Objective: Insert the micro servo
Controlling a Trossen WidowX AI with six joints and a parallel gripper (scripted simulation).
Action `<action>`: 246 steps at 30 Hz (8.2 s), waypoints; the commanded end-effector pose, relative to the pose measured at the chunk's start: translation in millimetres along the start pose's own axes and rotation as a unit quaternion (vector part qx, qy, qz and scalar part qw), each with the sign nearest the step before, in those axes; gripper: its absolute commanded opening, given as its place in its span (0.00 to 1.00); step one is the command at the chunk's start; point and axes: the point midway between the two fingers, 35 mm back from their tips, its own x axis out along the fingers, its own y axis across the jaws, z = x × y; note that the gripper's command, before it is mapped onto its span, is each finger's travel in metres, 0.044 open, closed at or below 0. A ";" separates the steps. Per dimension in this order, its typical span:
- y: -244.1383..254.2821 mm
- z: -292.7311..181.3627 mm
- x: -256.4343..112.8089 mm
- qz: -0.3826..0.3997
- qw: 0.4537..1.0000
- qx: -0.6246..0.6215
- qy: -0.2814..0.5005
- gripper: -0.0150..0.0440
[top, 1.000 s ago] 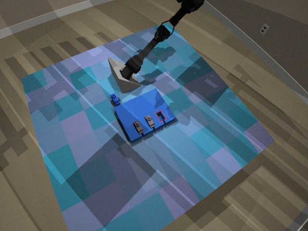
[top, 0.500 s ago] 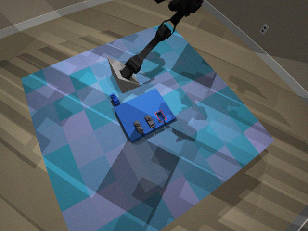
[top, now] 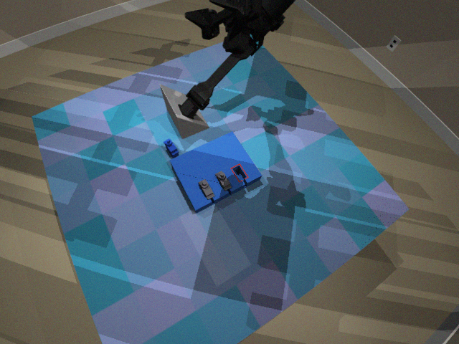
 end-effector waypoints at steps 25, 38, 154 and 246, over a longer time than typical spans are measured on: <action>160.3 183.8 83.6 0.263 0.930 0.015 -0.256 1.00; 248.3 243.5 70.1 0.413 0.846 0.055 -0.332 1.00; 365.1 300.9 -50.5 0.761 0.512 0.181 -0.355 0.25; 185.7 368.6 -225.5 0.762 0.507 0.180 -0.360 0.25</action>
